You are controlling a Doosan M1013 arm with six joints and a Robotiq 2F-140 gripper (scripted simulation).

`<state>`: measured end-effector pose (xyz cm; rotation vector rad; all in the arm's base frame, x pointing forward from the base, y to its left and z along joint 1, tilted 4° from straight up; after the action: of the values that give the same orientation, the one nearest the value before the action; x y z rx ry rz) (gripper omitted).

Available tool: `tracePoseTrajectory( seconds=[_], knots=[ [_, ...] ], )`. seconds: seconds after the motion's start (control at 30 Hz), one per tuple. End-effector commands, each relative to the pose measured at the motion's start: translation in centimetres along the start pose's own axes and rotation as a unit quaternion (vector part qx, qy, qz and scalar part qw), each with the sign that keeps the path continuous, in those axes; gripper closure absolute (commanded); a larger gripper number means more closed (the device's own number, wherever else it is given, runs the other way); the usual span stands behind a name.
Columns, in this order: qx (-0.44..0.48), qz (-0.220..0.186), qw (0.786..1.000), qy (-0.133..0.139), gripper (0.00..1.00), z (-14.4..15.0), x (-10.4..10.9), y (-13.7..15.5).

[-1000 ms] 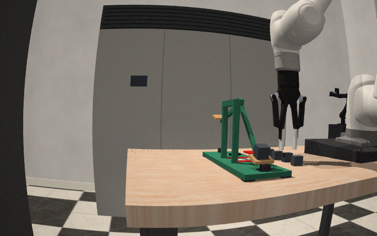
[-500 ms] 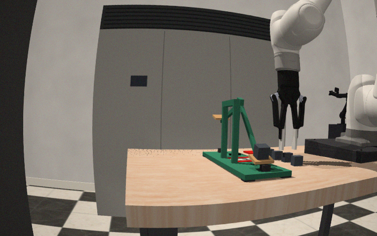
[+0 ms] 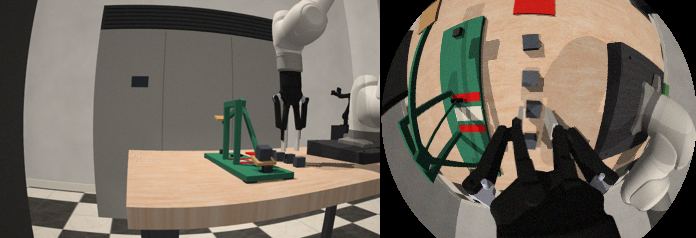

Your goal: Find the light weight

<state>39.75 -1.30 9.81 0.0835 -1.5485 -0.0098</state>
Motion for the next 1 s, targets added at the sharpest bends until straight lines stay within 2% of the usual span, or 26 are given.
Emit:
tracePoseTrajectory(
  seconds=[0.0, 0.7, 0.97],
  knots=[
    [-0.001, -0.002, 1.000, -0.001, 0.65, 0.1, -0.1, 0.3],
    [-0.001, -0.002, 1.000, -0.001, 0.65, 0.1, -3.2, 0.4],
    [-0.001, -0.002, 1.000, -0.001, 0.65, 0.1, -3.7, 0.4]
  ],
)
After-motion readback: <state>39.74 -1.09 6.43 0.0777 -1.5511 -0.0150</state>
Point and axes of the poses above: the point where the finger pads meet when closed, its own x axis back along the fingers, its own z axis across the jaws, y = z × x, the point moved 8 cm from there along x, back along the fingers, and after that the axes turned 11 degrees about x, right-handed, at the moved point
